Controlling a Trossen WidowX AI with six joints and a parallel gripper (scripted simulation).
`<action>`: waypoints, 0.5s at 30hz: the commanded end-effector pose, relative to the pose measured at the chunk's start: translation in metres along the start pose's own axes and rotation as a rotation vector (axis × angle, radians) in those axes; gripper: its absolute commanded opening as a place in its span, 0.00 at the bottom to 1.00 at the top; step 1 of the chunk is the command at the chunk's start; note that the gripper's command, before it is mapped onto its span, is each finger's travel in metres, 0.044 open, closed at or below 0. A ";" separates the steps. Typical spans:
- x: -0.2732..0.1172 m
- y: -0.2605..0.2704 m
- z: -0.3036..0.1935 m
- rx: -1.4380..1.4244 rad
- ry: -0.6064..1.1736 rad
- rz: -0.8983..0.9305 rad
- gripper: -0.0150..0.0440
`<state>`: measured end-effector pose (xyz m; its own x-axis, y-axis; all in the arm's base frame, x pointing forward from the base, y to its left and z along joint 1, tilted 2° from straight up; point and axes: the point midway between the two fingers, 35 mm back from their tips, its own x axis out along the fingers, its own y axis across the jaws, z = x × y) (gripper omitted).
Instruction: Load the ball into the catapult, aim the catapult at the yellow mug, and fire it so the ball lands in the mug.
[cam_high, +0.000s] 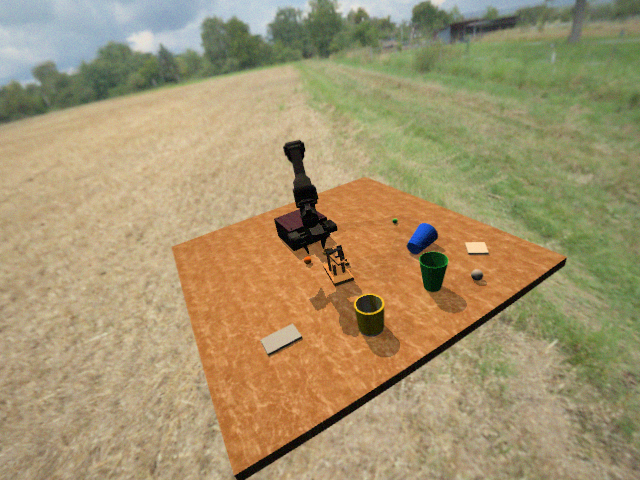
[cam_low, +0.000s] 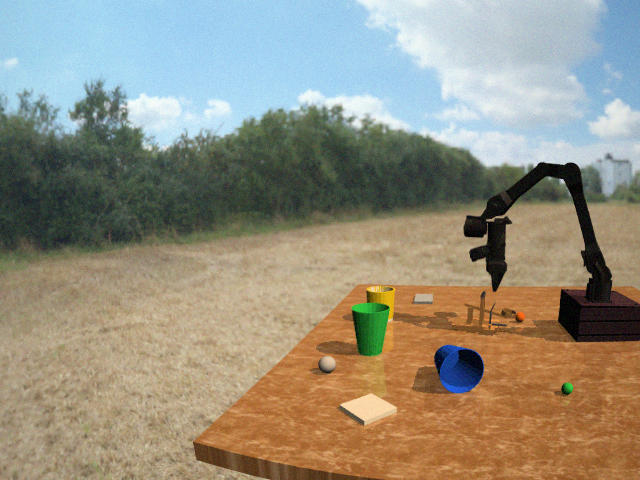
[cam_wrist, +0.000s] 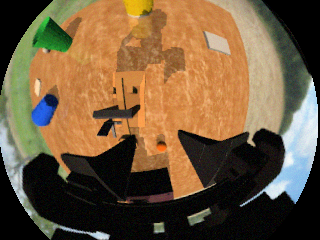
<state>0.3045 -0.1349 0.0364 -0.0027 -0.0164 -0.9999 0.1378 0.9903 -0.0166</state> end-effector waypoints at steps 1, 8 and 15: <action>0.019 -0.010 -0.036 -0.045 0.008 -0.003 0.76; 0.046 -0.018 -0.094 -0.101 0.016 -0.002 0.76; 0.060 -0.018 -0.095 -0.101 0.016 -0.002 0.76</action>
<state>0.2137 -0.1424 -0.0125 -0.0029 -0.0246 -0.9997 0.0438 0.9987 -0.0247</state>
